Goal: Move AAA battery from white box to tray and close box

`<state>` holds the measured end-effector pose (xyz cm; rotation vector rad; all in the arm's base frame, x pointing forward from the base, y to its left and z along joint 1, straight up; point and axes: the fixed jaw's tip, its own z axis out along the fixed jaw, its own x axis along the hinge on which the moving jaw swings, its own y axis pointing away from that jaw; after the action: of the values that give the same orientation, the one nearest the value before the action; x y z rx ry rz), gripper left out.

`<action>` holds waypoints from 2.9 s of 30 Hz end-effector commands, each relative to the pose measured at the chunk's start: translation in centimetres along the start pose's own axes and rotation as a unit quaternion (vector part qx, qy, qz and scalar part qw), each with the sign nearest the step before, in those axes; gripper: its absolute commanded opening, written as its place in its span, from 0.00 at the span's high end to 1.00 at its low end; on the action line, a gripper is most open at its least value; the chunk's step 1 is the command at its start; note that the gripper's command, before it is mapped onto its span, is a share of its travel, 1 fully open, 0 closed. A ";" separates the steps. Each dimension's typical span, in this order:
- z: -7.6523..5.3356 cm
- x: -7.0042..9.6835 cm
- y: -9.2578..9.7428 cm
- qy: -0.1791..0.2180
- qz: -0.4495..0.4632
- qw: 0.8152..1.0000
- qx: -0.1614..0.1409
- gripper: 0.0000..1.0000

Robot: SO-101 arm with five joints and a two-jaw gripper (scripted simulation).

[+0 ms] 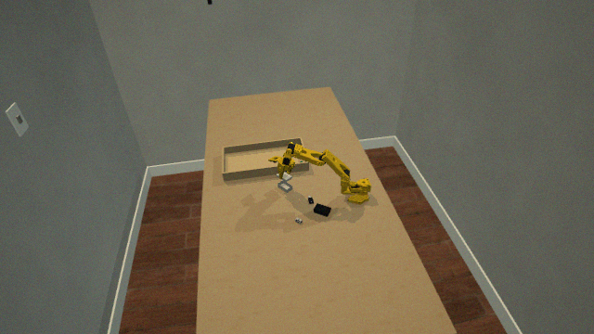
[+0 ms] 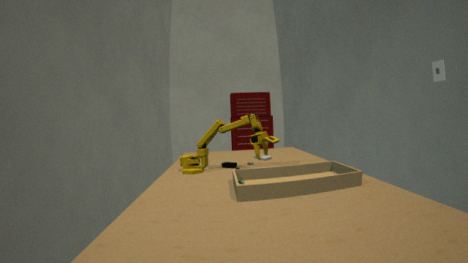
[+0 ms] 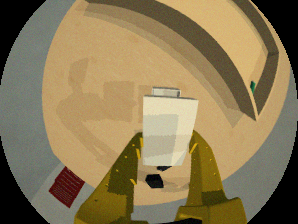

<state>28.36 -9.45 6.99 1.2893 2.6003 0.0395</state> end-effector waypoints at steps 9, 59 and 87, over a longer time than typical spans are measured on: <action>-1.7 -1.1 0.4 -0.039 0.009 0.999 -0.025 0.80; 1.4 -0.6 0.1 -0.004 0.018 1.000 -0.002 0.80; 1.7 -0.5 0.0 0.000 0.019 1.000 0.000 0.80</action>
<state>28.39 -9.48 4.15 1.3440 2.6487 0.0308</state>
